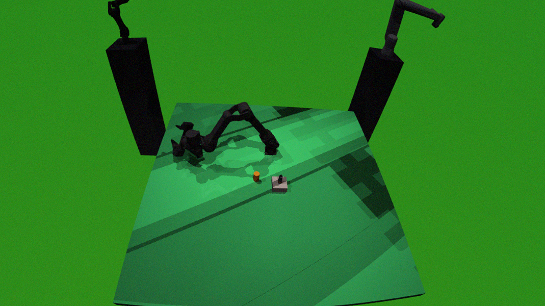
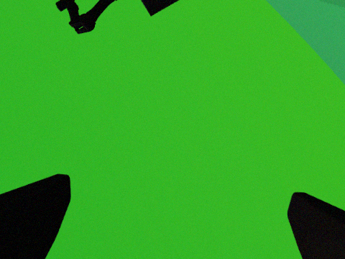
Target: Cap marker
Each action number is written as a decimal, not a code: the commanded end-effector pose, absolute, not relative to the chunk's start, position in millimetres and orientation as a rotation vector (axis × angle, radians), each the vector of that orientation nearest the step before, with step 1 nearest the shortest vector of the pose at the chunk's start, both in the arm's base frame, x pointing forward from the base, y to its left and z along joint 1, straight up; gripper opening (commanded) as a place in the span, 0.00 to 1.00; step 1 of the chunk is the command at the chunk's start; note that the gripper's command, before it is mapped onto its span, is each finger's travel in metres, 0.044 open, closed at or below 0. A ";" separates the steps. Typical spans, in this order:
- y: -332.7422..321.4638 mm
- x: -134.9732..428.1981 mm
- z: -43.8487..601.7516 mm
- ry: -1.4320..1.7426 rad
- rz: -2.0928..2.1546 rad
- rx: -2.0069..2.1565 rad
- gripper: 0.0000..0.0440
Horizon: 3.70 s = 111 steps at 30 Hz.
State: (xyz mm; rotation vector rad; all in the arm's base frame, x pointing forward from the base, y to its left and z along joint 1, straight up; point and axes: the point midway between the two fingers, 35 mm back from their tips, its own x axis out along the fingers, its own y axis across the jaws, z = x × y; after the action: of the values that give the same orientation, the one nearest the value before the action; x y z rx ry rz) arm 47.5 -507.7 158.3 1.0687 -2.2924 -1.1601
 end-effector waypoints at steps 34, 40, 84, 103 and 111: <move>-491.8 144.1 182.6 -2.154 -1.064 1.517 0.52; -485.2 161.0 186.1 -2.122 -1.062 1.591 0.54; -406.0 257.8 190.6 -1.900 -1.138 2.091 0.67; -359.0 287.1 183.1 -1.784 -1.261 2.265 0.70; -337.2 296.4 178.7 -1.691 -1.350 2.306 0.70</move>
State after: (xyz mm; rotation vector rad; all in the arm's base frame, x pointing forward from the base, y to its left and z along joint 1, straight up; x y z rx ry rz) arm 292.2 -346.6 177.4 2.2802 -1.7308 -1.3230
